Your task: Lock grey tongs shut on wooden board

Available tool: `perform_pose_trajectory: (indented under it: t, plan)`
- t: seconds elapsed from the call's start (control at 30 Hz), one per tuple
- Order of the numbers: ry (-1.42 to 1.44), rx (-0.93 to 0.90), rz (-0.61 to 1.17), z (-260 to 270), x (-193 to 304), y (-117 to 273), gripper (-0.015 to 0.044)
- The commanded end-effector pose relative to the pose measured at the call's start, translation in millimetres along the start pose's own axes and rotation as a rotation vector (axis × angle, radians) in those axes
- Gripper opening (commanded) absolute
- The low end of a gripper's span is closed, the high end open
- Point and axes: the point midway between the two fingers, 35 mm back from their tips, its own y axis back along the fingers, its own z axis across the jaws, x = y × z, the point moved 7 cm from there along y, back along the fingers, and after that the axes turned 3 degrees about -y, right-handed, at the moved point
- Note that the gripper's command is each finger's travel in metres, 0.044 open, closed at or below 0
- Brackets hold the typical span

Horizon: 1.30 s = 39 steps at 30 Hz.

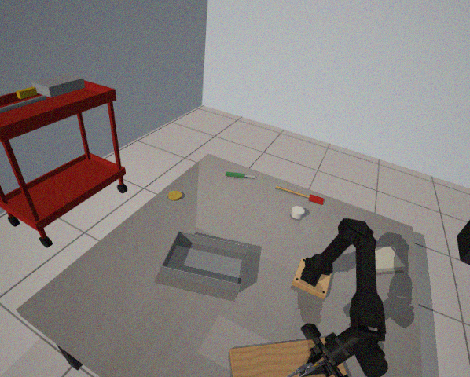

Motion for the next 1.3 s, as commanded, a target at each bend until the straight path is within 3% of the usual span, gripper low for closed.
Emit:
perform_pose_trajectory:
  t: [0.0,0.5,1.27]
  plan:
    - [-0.02,0.002,0.11,2,-7,8,-0.015]
    - [-0.108,0.012,0.414,16,-32,33,-0.015]
    - [-0.109,0.012,0.417,16,-32,33,-0.015]
